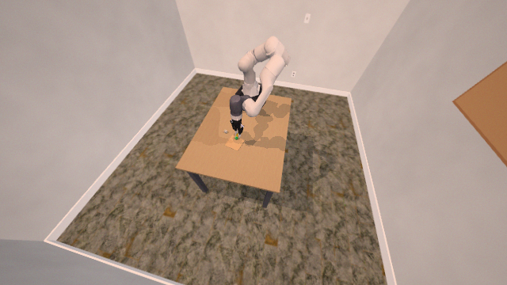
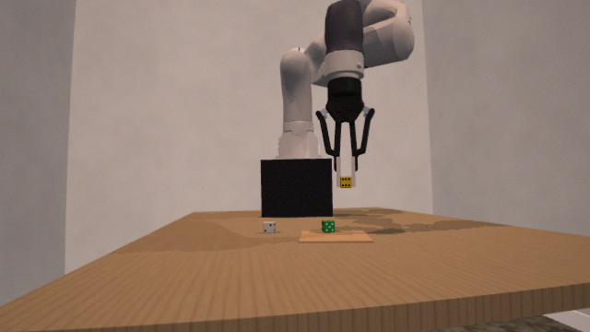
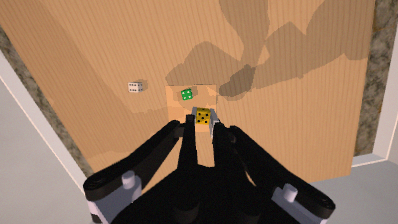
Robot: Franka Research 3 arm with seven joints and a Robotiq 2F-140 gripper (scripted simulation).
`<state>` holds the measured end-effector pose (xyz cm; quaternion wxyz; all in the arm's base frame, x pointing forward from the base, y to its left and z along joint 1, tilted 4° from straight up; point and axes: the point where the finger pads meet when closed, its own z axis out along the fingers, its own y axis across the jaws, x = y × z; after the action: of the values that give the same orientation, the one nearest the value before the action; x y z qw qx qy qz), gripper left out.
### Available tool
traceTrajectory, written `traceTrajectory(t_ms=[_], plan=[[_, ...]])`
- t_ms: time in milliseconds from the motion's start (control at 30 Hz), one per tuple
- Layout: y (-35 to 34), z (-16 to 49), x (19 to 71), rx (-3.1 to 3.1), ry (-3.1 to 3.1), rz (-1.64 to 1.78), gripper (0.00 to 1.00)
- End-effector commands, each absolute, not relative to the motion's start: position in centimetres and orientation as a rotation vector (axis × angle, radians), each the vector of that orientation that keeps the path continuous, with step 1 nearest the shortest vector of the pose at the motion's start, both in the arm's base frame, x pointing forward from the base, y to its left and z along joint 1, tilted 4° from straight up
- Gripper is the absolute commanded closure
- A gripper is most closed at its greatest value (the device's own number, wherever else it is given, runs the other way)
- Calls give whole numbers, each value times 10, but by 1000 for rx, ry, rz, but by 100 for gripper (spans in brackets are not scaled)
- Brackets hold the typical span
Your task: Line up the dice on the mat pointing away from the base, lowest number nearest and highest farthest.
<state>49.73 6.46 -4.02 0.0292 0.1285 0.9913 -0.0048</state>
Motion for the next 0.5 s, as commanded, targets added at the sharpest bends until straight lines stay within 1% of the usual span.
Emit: traceTrajectory(t_ms=[0,467], plan=[[58,-39,502,128,3074,-8,87],[34,-37,512,-98,3075,-17,87]])
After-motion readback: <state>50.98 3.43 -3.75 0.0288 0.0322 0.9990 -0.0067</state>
